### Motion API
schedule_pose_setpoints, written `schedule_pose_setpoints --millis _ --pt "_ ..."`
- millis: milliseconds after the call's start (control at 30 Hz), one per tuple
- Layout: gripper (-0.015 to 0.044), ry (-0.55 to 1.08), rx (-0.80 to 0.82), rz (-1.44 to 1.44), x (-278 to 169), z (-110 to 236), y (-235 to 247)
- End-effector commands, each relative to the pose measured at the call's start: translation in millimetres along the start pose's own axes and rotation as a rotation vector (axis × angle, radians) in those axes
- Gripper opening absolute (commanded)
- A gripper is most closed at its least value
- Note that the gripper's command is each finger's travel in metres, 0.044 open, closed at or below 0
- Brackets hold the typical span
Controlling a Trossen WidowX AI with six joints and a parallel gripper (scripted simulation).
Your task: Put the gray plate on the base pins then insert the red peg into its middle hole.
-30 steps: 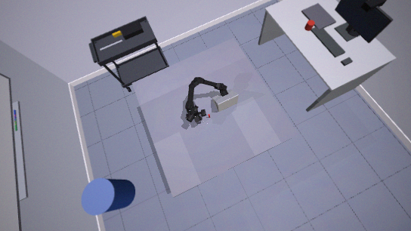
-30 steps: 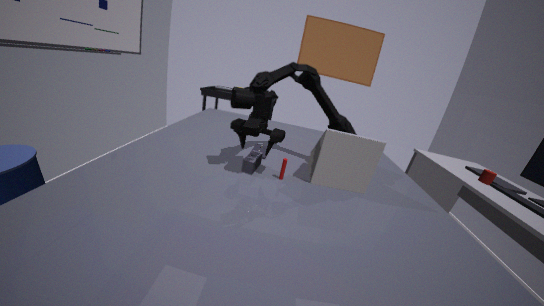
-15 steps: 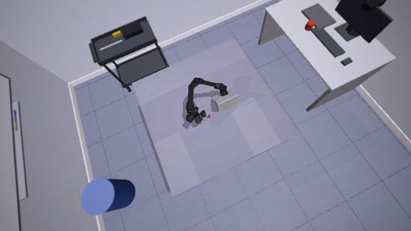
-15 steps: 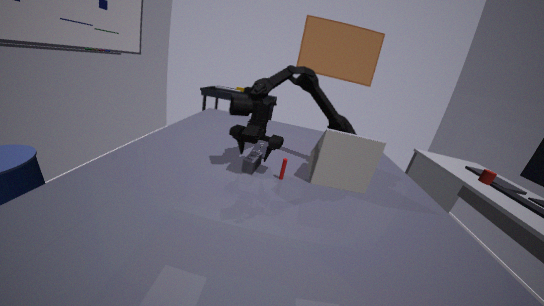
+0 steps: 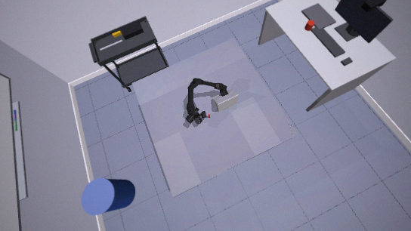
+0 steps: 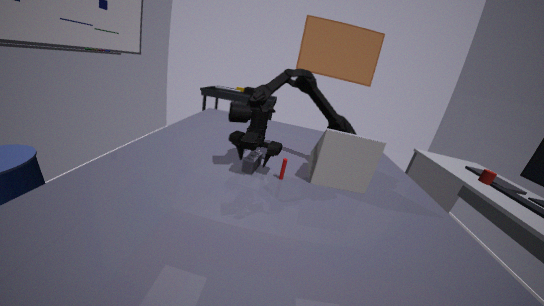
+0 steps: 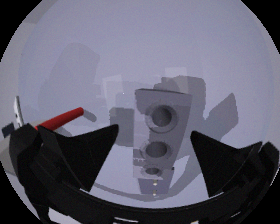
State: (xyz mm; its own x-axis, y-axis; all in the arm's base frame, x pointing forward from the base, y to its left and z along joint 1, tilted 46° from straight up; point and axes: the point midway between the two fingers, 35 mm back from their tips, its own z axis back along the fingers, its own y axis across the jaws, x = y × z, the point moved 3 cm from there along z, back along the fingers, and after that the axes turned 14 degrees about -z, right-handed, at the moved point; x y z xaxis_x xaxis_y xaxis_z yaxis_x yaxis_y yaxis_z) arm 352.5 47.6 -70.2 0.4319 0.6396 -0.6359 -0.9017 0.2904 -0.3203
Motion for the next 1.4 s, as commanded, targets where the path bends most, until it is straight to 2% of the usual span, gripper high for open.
schedule_pose_setpoints --millis 0,167,600,967,1000,1367 --pt "0.0440 0.005 -0.003 0.007 -1 -7 1" --pt "0.0440 0.006 -0.003 0.007 -1 -13 1" --pt "0.0099 0.006 -0.003 0.007 -1 -13 1" --pt "0.0025 0.006 -0.003 0.007 -1 -13 1" --pt "0.0000 0.006 -0.003 0.007 -1 -13 1" --pt "0.0000 -0.001 -0.001 0.006 5 16 -2"
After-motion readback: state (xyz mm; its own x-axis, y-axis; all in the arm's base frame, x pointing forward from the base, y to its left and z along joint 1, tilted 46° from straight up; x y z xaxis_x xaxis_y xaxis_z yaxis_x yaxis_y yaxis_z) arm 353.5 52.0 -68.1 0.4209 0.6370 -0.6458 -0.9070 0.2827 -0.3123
